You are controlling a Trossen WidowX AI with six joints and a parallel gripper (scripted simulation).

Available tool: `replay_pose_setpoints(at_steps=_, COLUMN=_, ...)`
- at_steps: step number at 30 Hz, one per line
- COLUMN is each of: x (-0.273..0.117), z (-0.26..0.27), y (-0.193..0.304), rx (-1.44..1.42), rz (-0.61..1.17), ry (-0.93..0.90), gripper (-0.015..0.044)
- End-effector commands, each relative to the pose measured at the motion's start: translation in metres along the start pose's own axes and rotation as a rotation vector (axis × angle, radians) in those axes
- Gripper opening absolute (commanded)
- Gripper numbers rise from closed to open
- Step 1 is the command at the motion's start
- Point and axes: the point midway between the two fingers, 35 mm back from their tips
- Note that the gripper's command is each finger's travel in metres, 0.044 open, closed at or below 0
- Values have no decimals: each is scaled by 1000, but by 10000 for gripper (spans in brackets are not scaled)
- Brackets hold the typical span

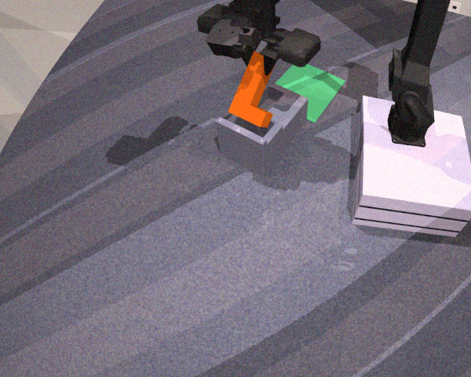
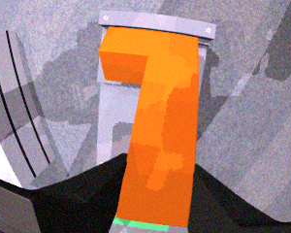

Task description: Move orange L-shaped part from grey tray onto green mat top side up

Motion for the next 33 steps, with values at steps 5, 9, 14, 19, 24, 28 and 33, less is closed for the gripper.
replay_pose_setpoints(at_steps=5, x=-2, z=-1, y=9, rx=0, rz=-5, ry=3, gripper=0)
replay_pose_setpoints(at_steps=9, x=-1, z=-2, y=26, rx=0, rz=-3, ry=3, gripper=0)
replay_pose_setpoints(at_steps=14, x=0, z=-3, y=46, rx=-1, rz=-1, ry=3, gripper=0)
replay_pose_setpoints(at_steps=19, x=0, z=-4, y=66, rx=-1, rz=1, ry=3, gripper=0)
replay_pose_setpoints(at_steps=24, x=0, z=-4, y=87, rx=-1, rz=4, ry=4, gripper=0)
replay_pose_setpoints(at_steps=28, x=0, z=-5, y=103, rx=-1, rz=5, ry=4, gripper=0)
replay_pose_setpoints(at_steps=33, x=0, z=-5, y=123, rx=-1, rz=7, ry=4, gripper=0)
Point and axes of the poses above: the point midway between the two fingers, 35 mm back from their tips, its own x axis out along the fingers, its own z axis across the jaws, y = z × x, and after that the axes turned 6 degrees about x, right-handed
